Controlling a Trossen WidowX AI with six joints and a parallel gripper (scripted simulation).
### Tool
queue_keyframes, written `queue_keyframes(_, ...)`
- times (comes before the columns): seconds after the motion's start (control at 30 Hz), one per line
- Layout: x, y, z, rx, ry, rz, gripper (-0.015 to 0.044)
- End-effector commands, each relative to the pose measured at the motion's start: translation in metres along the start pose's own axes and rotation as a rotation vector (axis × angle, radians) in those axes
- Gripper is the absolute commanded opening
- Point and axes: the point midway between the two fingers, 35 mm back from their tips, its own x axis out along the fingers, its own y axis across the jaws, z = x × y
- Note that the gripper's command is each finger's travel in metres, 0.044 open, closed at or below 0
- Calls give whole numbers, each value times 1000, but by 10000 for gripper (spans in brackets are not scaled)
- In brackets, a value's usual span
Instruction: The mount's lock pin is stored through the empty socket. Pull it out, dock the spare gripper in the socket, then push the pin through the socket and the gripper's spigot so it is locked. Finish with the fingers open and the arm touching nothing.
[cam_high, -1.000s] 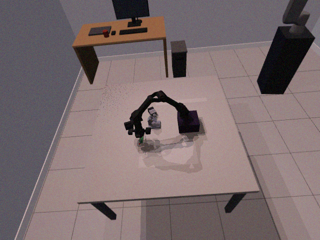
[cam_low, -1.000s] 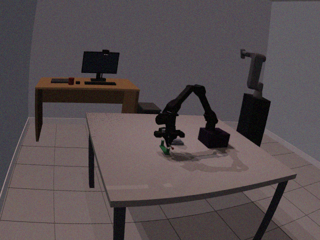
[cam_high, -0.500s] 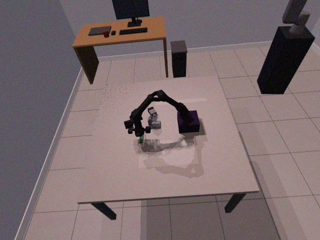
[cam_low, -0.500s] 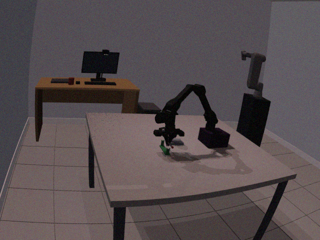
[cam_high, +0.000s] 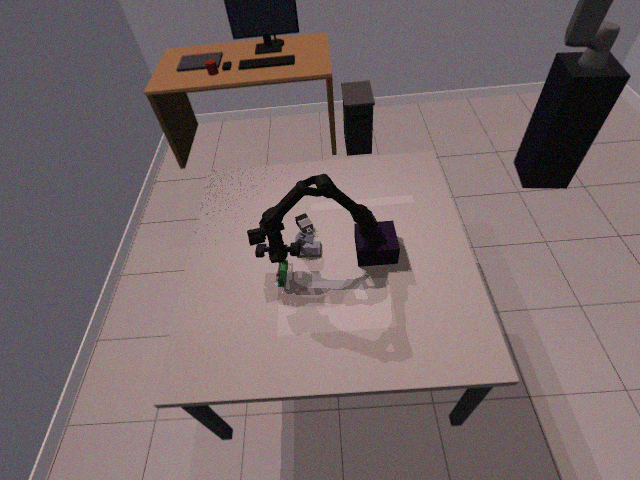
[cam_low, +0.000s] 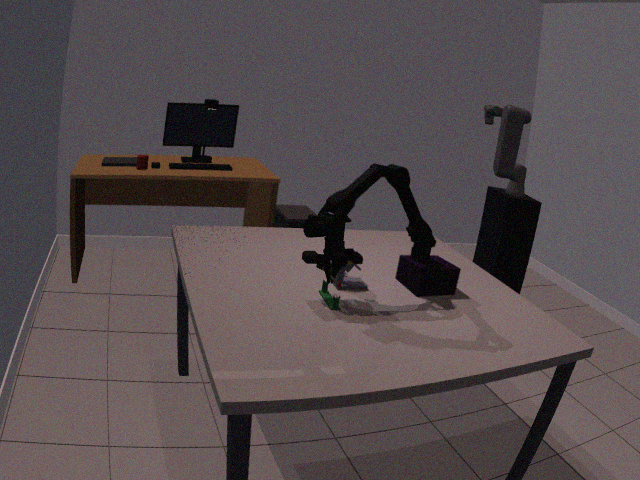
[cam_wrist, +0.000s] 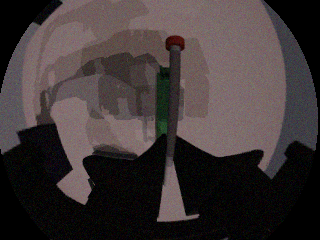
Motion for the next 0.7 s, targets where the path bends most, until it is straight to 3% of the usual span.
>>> queue_keyframes(0.0,-2,0,-4,-7,2,0,0)
queue_keyframes(0.67,27,0,-7,-8,1,2,0)
